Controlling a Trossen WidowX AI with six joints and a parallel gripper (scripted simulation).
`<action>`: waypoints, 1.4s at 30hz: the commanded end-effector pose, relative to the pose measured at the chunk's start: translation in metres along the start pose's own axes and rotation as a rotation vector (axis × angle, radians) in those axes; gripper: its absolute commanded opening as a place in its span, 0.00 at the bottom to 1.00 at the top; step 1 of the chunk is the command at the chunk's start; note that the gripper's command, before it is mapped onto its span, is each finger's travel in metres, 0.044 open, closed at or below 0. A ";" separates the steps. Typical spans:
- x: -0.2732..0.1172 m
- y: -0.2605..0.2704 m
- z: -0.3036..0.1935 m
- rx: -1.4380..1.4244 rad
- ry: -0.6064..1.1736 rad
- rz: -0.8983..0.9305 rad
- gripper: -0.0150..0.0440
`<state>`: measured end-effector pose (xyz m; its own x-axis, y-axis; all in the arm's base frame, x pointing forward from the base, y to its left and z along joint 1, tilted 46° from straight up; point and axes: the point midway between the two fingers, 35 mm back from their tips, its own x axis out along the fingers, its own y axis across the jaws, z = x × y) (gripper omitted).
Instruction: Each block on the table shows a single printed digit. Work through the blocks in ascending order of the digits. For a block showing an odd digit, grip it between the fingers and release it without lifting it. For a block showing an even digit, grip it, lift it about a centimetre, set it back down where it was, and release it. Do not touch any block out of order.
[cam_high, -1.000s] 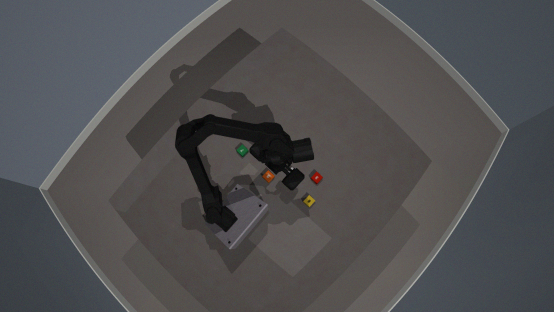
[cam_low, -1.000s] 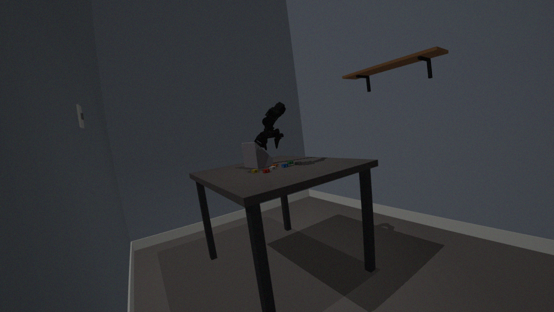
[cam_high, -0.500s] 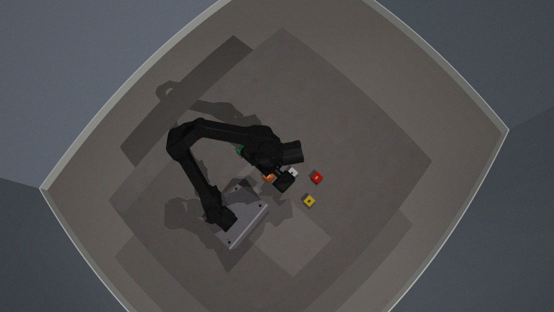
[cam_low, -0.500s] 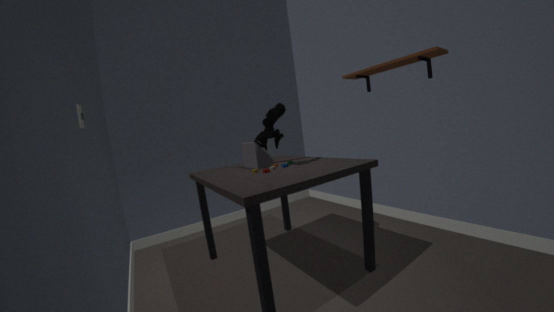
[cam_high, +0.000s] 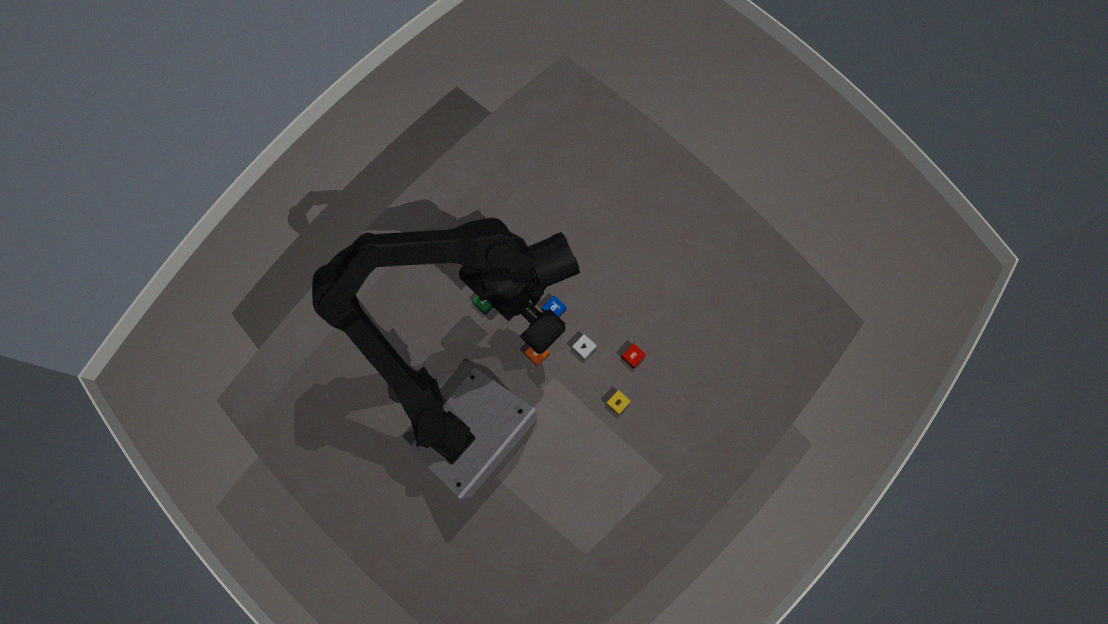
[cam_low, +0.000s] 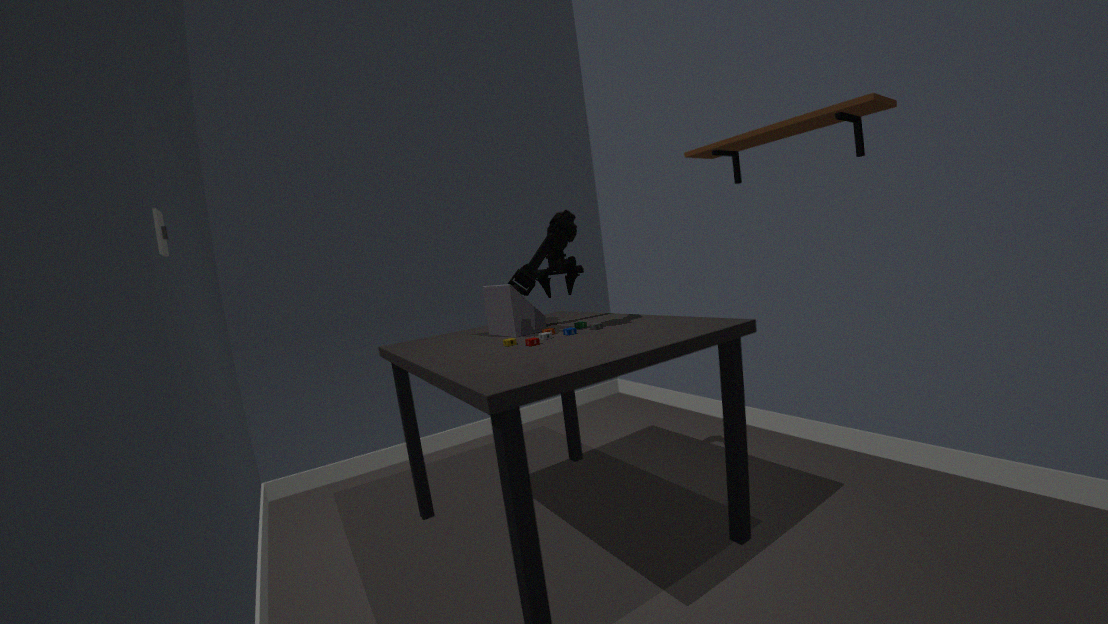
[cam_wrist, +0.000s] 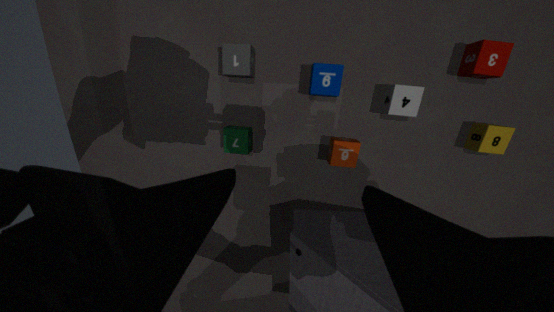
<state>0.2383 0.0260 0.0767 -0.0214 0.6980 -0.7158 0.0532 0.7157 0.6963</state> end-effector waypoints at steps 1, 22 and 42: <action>-0.001 0.066 -0.006 -0.010 -0.002 0.019 0.93; -0.001 0.078 -0.009 -0.011 0.000 0.025 0.93; -0.002 0.077 0.088 -0.015 -0.004 0.025 0.93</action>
<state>0.3278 0.0769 0.1266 -0.0168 0.7119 -0.7021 0.0318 0.7022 0.7112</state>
